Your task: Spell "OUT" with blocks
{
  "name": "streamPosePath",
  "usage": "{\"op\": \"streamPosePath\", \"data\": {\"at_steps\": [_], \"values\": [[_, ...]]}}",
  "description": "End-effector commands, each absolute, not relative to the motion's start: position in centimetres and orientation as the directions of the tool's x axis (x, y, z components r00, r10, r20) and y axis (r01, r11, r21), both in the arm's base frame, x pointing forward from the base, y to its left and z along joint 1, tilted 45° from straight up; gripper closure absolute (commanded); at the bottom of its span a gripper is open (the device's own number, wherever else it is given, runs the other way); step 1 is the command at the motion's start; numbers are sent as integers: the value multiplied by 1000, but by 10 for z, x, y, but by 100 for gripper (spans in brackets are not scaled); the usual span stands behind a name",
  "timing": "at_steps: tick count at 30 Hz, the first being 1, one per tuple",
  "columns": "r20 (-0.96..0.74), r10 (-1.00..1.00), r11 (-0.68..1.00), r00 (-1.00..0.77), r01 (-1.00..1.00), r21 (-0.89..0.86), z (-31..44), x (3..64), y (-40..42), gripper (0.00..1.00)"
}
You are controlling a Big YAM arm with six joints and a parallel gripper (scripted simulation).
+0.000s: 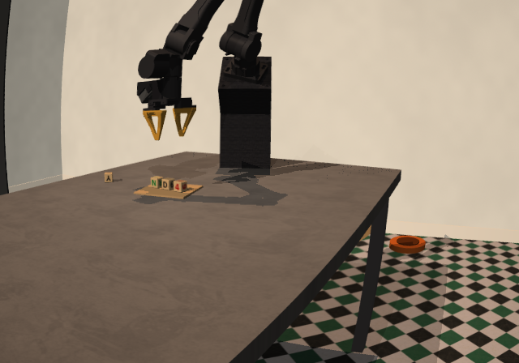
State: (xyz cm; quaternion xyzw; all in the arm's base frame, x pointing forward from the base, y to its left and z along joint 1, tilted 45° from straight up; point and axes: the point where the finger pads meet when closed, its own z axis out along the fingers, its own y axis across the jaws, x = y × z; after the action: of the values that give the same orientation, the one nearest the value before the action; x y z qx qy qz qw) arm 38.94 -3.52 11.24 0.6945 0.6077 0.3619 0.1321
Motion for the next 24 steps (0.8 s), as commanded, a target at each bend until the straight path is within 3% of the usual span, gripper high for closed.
{"op": "streamPosePath", "data": {"at_steps": [1,10,24], "values": [[315,949,-218,0,724,655,142,380,-53,0],[309,951,-213,-3,717,663,174,357,-63,0],[316,949,-219,5,732,645,164,351,-62,0]]}}
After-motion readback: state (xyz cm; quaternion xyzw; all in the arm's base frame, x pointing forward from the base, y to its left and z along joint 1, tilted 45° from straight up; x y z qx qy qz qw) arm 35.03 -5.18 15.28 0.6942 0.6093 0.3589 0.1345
